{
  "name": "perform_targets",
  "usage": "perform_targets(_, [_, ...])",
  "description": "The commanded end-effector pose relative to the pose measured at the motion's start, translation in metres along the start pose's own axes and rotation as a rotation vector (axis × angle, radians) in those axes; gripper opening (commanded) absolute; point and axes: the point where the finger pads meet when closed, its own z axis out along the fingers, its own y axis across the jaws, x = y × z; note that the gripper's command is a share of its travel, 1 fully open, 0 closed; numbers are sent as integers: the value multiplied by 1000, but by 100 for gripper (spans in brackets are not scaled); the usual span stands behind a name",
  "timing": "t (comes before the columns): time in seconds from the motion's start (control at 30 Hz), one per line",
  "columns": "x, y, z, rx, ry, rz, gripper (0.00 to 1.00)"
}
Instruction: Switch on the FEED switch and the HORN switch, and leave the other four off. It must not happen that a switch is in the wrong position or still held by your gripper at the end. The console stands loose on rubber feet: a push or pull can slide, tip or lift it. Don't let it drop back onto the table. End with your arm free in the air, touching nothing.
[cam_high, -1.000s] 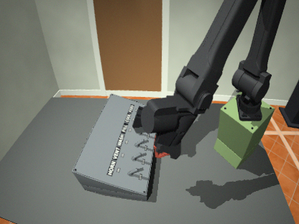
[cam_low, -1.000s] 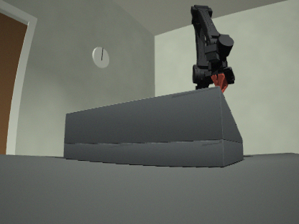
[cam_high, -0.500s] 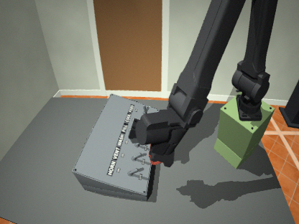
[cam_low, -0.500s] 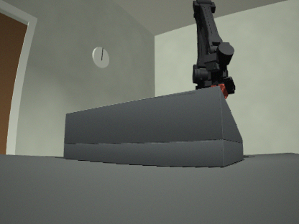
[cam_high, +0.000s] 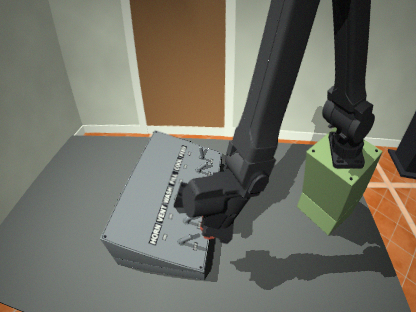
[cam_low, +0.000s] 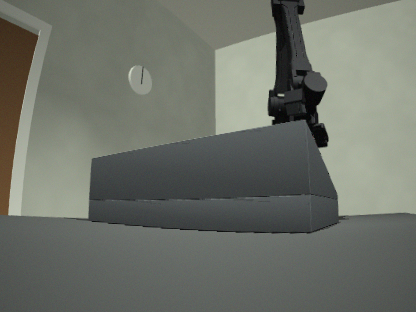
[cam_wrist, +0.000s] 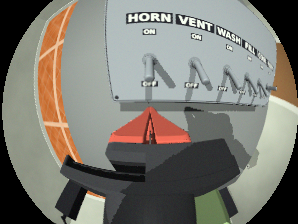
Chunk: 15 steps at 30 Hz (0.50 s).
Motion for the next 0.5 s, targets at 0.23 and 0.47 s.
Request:
perform_targets(0.23, [-16, 6, 20, -15, -34, 1, 0])
perform_targets(0.47, [-12, 4, 26, -13, -29, 1, 0])
